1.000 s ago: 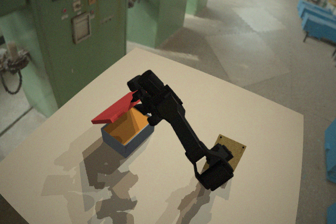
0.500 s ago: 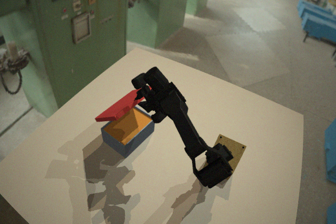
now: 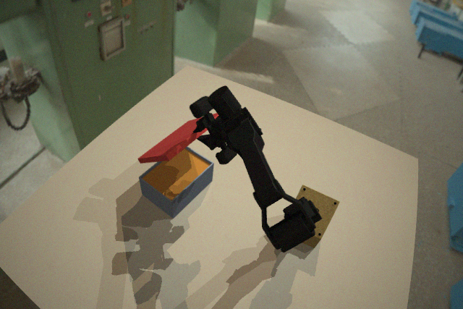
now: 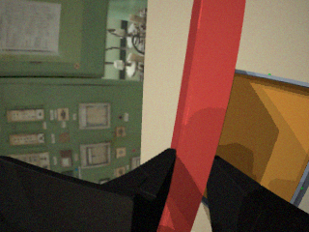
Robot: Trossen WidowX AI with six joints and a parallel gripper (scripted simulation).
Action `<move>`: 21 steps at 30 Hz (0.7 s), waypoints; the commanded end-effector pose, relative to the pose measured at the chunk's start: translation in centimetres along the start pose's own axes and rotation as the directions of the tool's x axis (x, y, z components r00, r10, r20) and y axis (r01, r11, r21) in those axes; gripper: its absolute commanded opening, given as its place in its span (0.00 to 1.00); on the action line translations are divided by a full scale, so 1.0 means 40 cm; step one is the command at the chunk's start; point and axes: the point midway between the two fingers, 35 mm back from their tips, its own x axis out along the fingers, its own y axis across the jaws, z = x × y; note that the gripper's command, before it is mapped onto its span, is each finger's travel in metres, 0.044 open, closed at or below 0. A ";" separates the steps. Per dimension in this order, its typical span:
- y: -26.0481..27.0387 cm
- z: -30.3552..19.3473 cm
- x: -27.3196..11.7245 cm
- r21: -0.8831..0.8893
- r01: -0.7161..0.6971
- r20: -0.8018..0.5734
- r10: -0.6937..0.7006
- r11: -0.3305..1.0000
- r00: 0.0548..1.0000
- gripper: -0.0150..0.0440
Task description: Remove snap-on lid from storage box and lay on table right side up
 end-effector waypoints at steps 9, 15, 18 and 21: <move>0.000 0.058 -0.007 -0.006 -0.006 -0.001 0.006 1.000 1.000 0.25; -0.002 0.088 -0.010 -0.007 -0.006 0.000 0.006 1.000 1.000 0.25; -0.003 0.103 -0.011 -0.007 -0.006 0.000 0.006 1.000 1.000 0.25; -0.004 0.118 -0.013 -0.007 -0.006 0.000 0.006 1.000 1.000 0.25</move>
